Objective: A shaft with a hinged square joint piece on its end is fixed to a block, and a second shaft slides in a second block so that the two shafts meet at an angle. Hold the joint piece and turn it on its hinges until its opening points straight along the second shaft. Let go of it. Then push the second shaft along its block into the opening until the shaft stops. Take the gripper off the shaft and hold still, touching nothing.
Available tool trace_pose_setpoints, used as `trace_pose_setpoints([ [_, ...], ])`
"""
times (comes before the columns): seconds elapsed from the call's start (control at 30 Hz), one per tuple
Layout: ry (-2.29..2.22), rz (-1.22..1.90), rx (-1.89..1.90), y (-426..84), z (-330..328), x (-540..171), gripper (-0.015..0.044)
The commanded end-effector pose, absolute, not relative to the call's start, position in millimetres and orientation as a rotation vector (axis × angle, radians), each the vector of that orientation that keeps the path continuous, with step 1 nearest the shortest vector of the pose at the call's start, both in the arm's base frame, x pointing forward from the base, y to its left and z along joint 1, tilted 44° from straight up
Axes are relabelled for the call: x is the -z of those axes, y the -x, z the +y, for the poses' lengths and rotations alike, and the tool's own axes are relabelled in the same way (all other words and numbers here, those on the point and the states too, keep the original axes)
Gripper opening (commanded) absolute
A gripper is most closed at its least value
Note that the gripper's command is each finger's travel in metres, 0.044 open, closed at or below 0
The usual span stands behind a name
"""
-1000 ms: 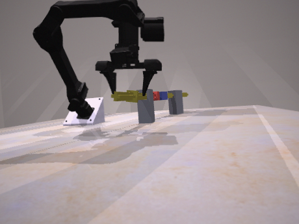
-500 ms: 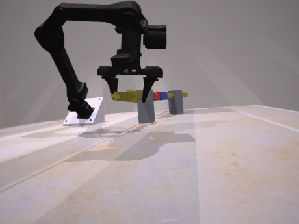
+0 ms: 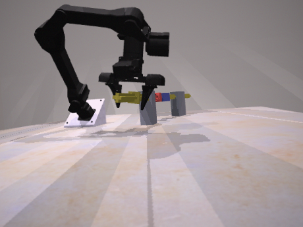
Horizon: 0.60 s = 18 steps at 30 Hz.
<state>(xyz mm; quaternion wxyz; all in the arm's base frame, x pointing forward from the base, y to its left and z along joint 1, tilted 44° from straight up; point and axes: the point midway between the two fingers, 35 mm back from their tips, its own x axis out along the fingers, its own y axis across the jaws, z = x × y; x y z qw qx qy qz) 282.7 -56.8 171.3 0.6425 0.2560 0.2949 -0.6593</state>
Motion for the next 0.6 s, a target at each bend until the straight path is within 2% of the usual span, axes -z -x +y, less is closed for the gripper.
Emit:
trace_pose_setpoints([
  [0.0, -0.575, 0.671, 1.503, -282.3, -58.4, -171.0, 0.0282],
  [0.23, -0.575, 0.671, 1.503, -282.3, -58.4, -171.0, 0.0102],
  [0.57, -0.575, 0.671, 1.503, -282.3, -58.4, -171.0, 0.0102],
])
